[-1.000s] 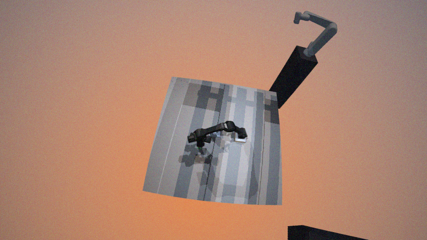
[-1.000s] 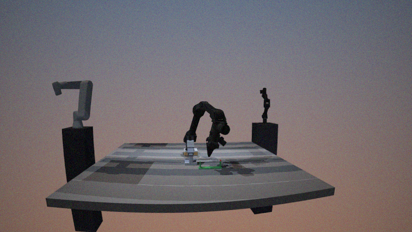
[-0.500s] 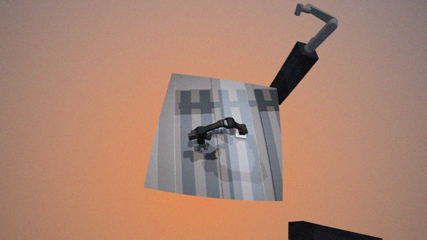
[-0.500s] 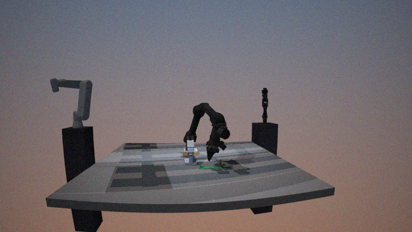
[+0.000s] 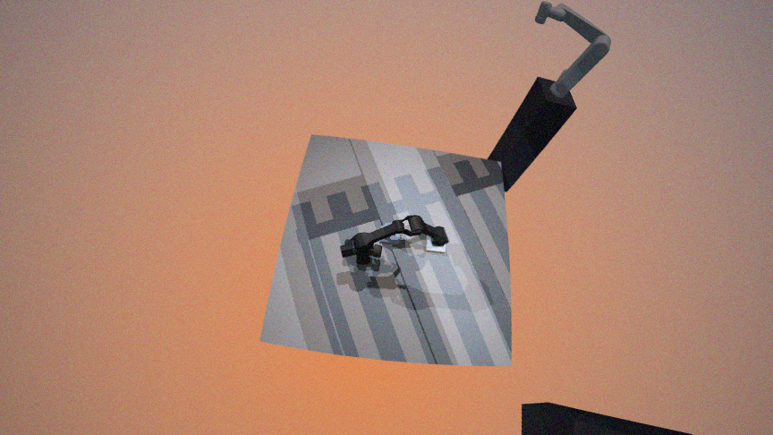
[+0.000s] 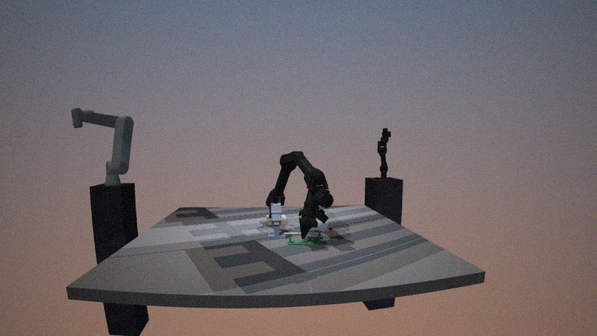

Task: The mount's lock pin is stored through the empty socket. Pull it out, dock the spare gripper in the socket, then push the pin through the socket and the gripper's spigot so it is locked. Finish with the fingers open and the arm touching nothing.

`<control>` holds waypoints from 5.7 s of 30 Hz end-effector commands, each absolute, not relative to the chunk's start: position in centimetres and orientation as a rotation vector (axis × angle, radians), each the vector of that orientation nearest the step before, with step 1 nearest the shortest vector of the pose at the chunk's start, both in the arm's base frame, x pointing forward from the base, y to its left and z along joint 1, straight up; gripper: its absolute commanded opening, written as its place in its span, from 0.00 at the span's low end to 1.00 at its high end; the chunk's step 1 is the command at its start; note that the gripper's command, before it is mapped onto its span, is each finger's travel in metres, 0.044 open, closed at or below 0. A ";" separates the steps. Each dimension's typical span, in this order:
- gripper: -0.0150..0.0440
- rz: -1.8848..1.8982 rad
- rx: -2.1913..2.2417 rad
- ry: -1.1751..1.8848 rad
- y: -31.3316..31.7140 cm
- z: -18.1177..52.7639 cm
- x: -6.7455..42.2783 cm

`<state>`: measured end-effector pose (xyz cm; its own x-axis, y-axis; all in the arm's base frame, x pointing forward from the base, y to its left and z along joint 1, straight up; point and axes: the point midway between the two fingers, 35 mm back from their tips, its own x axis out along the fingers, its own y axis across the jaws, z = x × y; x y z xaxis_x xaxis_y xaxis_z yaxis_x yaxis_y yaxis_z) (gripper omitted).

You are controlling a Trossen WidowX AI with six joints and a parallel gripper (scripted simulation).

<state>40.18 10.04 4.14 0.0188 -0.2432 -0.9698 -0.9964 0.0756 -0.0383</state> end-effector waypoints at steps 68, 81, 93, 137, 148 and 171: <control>0.25 1.024 -1.356 1.397 9.9 8.9 39.8; 0.25 1.030 -1.361 1.392 10.4 9.7 37.3; 0.25 1.044 -1.372 1.384 10.8 10.5 33.9; 0.25 1.062 -1.384 1.373 10.3 5.9 29.4; 0.25 1.058 -1.385 1.371 9.6 5.8 29.6; 0.25 1.058 -1.385 1.369 8.3 5.9 29.5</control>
